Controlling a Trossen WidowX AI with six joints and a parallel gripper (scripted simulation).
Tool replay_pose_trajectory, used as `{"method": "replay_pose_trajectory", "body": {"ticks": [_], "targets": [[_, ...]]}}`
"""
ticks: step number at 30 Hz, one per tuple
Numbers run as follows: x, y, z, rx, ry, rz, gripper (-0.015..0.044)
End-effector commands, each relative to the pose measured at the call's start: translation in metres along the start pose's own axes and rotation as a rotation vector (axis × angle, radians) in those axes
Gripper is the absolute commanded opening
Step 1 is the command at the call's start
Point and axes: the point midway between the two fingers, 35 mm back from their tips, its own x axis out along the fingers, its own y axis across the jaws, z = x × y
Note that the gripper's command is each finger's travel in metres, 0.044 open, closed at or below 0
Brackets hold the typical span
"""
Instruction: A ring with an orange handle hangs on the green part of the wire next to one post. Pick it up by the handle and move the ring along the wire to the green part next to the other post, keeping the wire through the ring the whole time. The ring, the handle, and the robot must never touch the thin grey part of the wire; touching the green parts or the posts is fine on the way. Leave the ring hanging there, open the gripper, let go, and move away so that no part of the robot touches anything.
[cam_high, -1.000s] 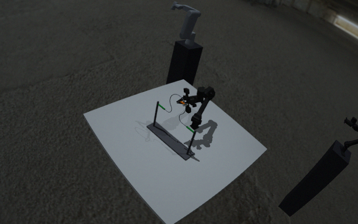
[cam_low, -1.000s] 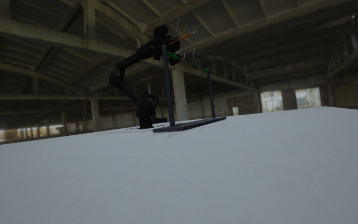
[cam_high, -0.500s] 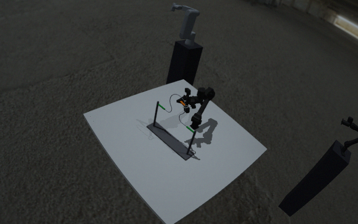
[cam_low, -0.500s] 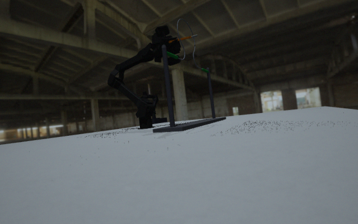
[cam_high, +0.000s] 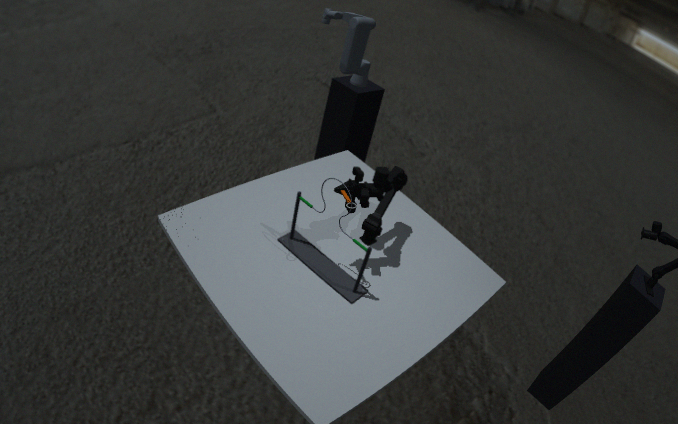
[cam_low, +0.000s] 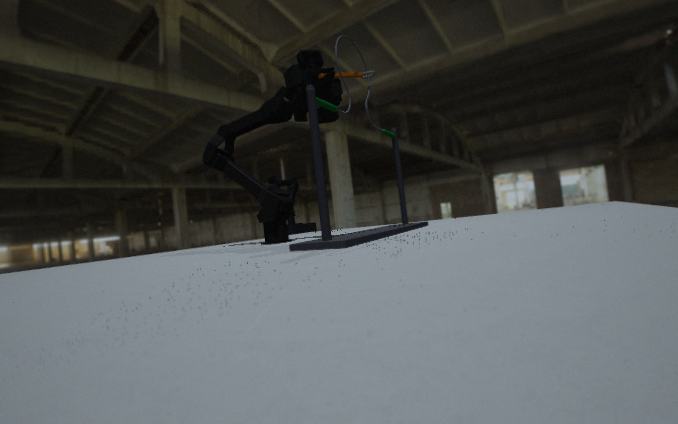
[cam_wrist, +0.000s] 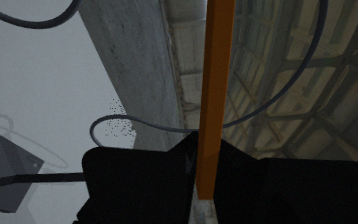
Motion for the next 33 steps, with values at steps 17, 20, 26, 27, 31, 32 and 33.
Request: {"method": "replay_pose_trajectory", "body": {"ticks": [17, 20, 26, 27, 31, 32, 33], "targets": [[0.0002, -0.0062, 0.0001, -0.221, -0.029, -0.127, -0.015], [0.0002, -0.0072, 0.0003, -0.255, -0.033, -0.146, -0.015], [0.0002, -0.009, 0.0008, -0.321, -0.041, -0.184, -0.015], [0.0002, -0.0093, 0.0009, -0.333, -0.042, -0.19, -0.015], [0.0001, -0.0105, 0.0012, -0.377, -0.048, -0.216, -0.015], [0.0001, -0.0108, 0.0014, -0.388, -0.049, -0.222, -0.015], [0.0001, -0.0111, 0.0015, -0.399, -0.05, -0.228, -0.015]]}}
